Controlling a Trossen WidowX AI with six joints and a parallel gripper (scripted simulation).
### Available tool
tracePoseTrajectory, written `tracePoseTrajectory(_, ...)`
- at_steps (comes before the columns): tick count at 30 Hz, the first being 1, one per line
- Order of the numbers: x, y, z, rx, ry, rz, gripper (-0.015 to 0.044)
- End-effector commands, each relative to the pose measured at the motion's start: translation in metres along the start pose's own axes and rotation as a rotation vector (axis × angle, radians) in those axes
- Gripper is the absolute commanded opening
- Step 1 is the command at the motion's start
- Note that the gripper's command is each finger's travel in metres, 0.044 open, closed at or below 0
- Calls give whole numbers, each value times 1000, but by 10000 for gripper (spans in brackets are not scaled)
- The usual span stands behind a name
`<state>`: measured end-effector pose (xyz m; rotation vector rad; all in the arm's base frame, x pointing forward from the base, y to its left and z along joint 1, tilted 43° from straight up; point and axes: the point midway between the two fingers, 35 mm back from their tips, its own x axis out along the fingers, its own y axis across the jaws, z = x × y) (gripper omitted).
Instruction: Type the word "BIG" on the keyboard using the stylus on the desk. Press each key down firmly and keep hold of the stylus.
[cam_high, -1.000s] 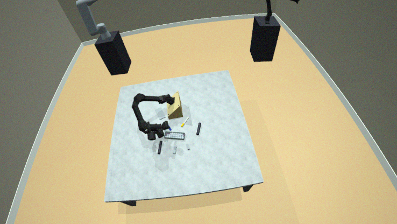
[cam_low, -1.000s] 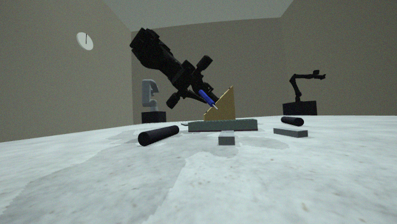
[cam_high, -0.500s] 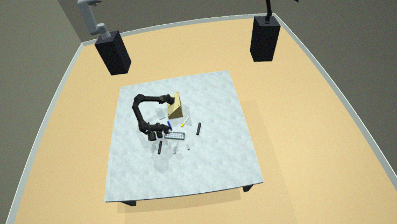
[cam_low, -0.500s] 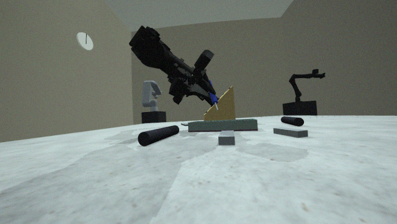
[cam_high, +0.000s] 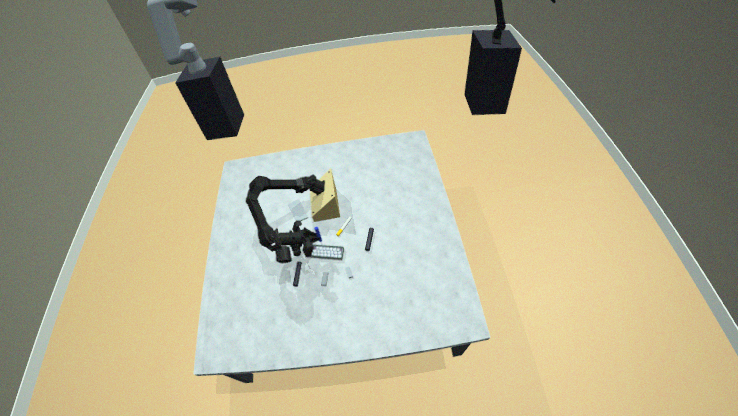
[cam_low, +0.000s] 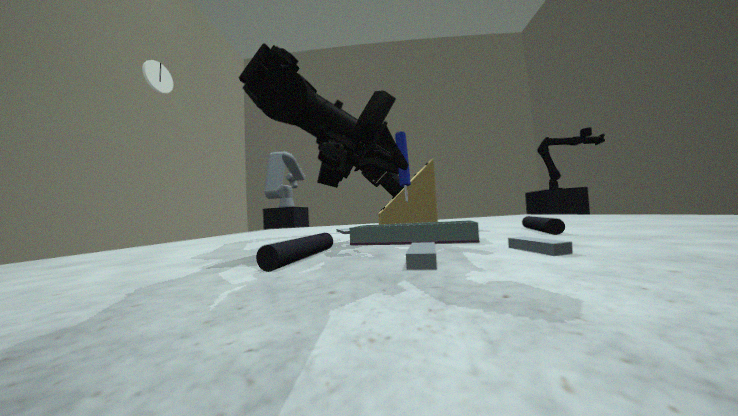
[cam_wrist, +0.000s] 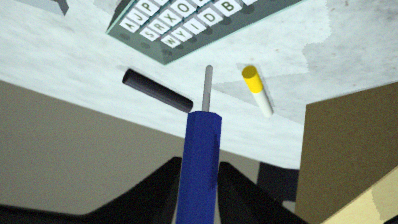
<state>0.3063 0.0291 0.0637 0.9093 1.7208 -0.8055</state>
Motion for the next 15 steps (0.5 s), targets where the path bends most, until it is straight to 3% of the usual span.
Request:
tracePoseTrajectory(1, -1, 5, -4, 141, 25, 12, 0)
tracePoseTrajectory(15, 15, 0, 20, 164, 28, 12, 0)
